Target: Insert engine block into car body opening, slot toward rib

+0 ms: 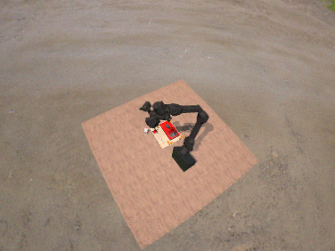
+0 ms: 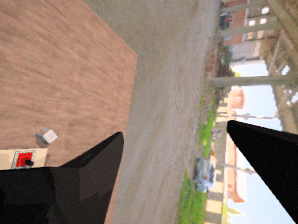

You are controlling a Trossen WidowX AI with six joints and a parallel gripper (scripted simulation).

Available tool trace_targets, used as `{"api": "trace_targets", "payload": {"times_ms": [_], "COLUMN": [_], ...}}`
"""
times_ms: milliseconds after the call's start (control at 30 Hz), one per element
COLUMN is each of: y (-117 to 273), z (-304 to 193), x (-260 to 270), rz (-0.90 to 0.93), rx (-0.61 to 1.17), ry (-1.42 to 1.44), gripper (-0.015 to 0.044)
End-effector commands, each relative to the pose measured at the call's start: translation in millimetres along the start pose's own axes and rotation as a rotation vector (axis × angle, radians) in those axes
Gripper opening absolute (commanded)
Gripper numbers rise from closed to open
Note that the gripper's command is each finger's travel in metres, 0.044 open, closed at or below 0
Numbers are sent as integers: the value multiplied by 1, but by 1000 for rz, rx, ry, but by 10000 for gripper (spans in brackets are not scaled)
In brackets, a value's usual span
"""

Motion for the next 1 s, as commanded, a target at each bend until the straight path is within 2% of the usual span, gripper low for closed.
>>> {"api": "trace_targets", "payload": {"times_ms": [0,467,967], "y": [-30,-119,-201], "z": [-9,-47,-93], "x": [5,42,109], "rz": [88,357,623], "rx": [29,179,410], "ry": [-106,-446,-811], "gripper": [440,440,440]}}
Point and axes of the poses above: the point midway between the two fingers, 35 mm back from their tips, its own y axis back along the fingers, its own x axis across the jaws, z = x × y, the point moved 3 cm from there along y, back along the fingers, and after that the axes turned 2 degrees about -y, right-handed, at the moved point
